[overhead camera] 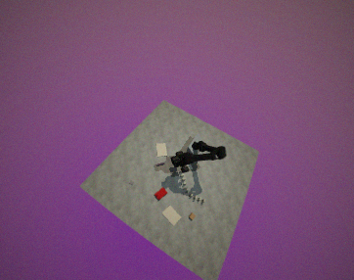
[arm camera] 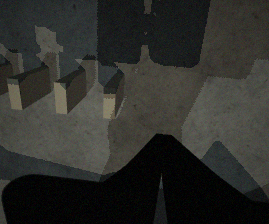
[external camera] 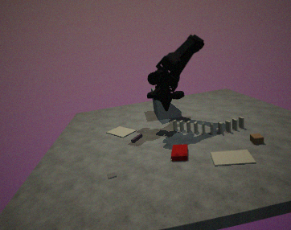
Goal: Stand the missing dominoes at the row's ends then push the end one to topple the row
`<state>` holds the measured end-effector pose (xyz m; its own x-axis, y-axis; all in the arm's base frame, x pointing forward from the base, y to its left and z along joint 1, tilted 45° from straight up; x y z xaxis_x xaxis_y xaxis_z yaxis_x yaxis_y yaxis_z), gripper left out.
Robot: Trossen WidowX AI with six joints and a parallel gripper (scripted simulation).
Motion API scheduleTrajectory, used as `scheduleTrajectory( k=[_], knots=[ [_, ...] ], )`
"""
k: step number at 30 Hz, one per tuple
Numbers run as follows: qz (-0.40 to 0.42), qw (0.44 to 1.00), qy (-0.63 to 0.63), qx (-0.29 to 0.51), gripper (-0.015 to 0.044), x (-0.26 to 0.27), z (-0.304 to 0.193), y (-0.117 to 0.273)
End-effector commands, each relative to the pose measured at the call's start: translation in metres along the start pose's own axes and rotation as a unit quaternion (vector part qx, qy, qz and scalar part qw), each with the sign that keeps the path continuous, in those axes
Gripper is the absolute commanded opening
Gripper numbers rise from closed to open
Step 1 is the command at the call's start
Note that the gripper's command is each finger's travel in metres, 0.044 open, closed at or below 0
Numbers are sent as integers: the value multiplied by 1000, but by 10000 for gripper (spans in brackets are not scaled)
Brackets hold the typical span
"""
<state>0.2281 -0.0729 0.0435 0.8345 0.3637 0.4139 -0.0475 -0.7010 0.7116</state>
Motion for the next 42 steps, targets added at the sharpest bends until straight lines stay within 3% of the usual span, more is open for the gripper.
scheduleTrajectory(
  k=[1, 28, 35, 42],
  knots=[
    [1, 1000, -3, 1, 0, 0, 0, -1],
    [1, 1000, -3, 1, 0, 0, 0, -1],
    [2, 1000, -3, 2, 0, 2, 0, -79],
    [2, 1000, -3, 3, 0, 1, 0, -81]
  ],
)
Point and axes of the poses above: the point midway between the two fingers, 35 mm back from their tips, its own y axis back along the fingers, its own x axis across the jaws, z = x × y, the point moved 7 cm from there along y, back along the fingers, and after that the axes turned 14 degrees about -y, right-handed, at the moved point
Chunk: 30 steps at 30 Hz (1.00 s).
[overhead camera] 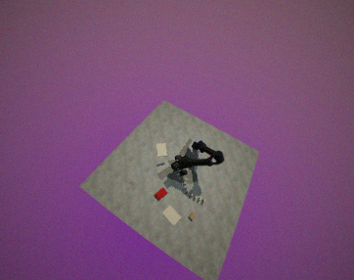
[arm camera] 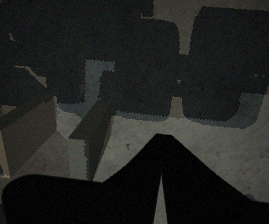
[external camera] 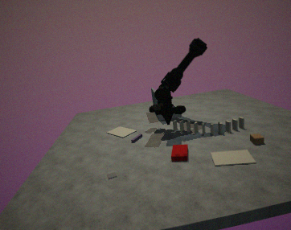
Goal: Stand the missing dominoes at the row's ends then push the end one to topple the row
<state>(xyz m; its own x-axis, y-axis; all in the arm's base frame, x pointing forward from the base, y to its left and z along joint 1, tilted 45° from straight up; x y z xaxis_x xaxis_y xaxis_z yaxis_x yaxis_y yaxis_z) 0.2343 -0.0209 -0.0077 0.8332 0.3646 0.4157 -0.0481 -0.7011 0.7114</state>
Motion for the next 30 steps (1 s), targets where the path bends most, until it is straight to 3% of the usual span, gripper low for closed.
scheduleTrajectory(
  k=[1, 30],
  knots=[
    [2, 1000, -5, 3, 0, -2, -1, -8],
    [3, 1000, -11, -2, 0, 29, -7, -4]
  ],
)
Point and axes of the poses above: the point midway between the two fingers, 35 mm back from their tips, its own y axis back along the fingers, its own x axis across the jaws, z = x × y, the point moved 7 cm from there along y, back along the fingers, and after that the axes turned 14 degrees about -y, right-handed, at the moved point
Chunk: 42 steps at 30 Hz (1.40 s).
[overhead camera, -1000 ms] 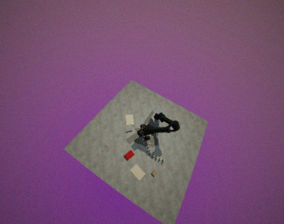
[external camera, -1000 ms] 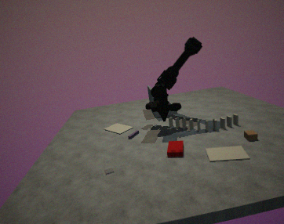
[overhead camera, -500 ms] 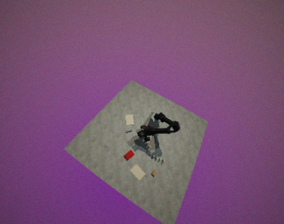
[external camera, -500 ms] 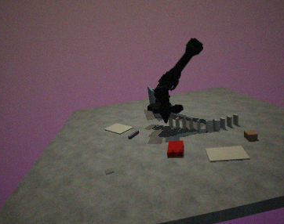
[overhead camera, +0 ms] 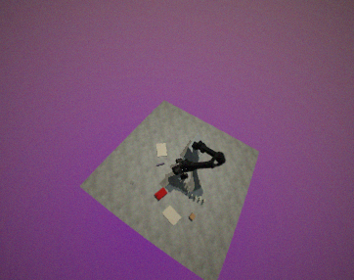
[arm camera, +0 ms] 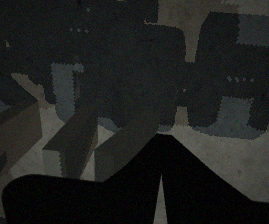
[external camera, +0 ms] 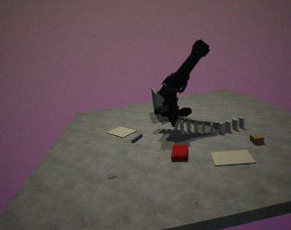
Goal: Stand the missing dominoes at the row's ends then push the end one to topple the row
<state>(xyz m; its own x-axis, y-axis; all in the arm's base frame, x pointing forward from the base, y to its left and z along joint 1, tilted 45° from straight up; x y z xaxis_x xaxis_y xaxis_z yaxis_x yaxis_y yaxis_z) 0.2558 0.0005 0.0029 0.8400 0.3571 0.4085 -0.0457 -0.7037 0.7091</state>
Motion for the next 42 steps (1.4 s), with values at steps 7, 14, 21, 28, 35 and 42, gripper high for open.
scheduleTrajectory(
  k=[7, 14, 21, 28, 35, 42],
  knots=[
    [4, 1000, -2, -3, 0, 21, -6, 55],
    [2, 1000, 2, 0, 0, 24, -9, 61],
    [2, 1000, 2, 0, 0, 24, -9, 61],
    [2, 1000, 2, 0, 0, 24, -9, 61],
    [2, 1000, 2, 0, 0, 24, -9, 61],
    [2, 1000, 2, 0, 0, 24, -9, 61]
  ],
)
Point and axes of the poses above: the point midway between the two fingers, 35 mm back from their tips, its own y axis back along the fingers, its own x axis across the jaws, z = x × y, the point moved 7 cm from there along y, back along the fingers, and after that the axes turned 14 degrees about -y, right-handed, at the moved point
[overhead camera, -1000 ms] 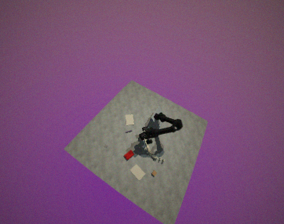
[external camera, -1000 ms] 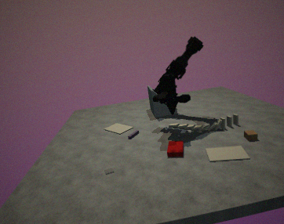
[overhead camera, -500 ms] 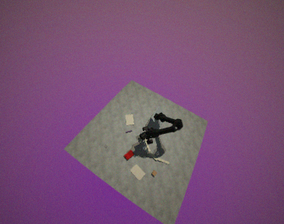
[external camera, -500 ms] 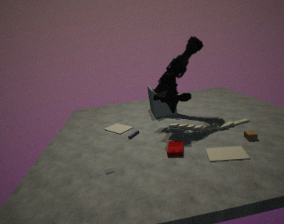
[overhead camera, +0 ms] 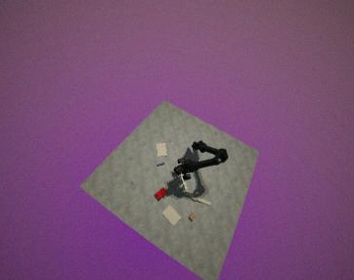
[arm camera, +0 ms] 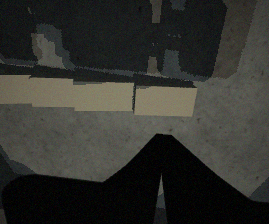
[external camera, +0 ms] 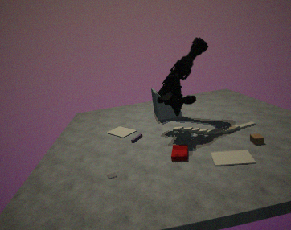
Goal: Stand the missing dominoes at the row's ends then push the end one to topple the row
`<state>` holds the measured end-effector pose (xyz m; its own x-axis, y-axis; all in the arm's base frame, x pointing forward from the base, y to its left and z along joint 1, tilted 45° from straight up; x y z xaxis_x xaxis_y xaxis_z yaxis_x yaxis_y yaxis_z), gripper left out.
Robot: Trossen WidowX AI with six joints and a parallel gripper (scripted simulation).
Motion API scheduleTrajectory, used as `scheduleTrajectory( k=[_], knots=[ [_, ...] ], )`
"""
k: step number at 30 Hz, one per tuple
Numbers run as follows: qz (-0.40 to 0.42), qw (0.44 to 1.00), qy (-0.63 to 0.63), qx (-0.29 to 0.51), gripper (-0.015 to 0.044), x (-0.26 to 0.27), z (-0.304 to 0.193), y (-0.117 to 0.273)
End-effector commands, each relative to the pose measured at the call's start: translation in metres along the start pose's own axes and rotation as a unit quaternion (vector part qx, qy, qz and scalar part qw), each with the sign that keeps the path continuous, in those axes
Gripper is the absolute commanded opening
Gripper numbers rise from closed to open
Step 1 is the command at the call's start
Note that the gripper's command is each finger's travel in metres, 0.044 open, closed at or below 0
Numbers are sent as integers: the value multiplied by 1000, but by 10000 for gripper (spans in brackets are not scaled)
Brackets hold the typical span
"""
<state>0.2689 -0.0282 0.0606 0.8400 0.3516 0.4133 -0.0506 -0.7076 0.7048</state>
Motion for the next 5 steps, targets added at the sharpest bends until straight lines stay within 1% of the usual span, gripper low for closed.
scheduleTrajectory(
  k=[1, 5],
  knots=[
    [-1, 1000, 2, -1, 0, 0, 0, 0],
    [-1, 1000, 2, -1, 0, 0, 0, 0]
  ],
)
Point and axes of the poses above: the point midway between the two fingers, 35 mm back from their tips, its own y axis back along the fingers, its own x axis across the jaws, z = x × y, the point moved 7 cm from there along y, back along the fingers, and after that the axes turned 14 degrees about -y, right-handed, at the moved point
